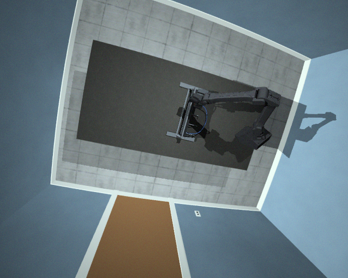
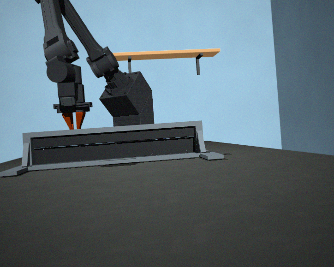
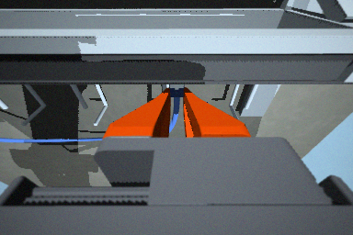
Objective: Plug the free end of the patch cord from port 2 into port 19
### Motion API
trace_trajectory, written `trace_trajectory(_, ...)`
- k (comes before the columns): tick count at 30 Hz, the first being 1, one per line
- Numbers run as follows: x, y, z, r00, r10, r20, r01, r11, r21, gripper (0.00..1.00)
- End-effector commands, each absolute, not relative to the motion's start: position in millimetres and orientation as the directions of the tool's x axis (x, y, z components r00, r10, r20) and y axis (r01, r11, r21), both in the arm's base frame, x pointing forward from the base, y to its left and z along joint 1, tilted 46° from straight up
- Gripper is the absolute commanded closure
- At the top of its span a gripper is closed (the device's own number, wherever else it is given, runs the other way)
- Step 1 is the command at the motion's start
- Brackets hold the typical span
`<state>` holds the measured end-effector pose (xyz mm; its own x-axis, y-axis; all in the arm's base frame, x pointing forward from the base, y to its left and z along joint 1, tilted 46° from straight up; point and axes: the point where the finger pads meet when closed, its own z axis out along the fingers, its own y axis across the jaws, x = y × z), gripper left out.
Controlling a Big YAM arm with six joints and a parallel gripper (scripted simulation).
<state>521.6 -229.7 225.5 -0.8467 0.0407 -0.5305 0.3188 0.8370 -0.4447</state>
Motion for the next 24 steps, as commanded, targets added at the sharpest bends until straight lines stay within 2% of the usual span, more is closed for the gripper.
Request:
trace_trajectory(1, 555.2, -216.9, 260.8, -0.791, 0.001, -0.611, 0.332, 0.841, -0.428, 1.0)
trace_trajectory(24, 558.2, -216.1, 264.6, -0.784, -0.003, -0.621, 0.334, 0.841, -0.426, 1.0)
